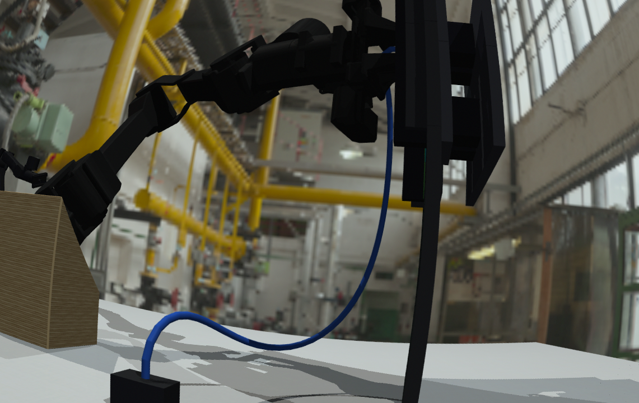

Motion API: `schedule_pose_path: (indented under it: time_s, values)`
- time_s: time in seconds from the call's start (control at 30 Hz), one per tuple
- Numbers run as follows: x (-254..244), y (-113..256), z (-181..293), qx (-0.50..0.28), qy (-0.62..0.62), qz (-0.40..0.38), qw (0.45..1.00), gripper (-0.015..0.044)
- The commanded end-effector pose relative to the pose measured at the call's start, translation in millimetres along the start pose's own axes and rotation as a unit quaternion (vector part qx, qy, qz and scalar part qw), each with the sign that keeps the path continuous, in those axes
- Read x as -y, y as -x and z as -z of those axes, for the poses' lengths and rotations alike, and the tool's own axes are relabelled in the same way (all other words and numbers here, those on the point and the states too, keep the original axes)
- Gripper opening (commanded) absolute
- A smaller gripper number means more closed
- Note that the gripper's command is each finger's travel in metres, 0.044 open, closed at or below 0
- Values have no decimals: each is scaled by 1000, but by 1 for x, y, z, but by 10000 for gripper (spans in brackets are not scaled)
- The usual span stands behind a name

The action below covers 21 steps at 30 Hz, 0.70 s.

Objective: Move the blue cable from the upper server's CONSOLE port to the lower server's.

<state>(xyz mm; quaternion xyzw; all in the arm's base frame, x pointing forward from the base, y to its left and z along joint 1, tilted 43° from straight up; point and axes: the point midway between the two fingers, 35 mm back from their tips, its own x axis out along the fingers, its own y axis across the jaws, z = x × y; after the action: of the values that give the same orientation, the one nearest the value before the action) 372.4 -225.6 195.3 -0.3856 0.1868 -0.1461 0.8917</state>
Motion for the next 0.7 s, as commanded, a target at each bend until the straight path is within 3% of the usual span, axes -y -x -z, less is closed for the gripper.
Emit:
schedule_pose_path:
  time_s: [0.0,0.67]
  values:
    - [-1,0,0,0,-1,-1,1000,0]
    - [0,8,1,1,-3,2,1000,0]
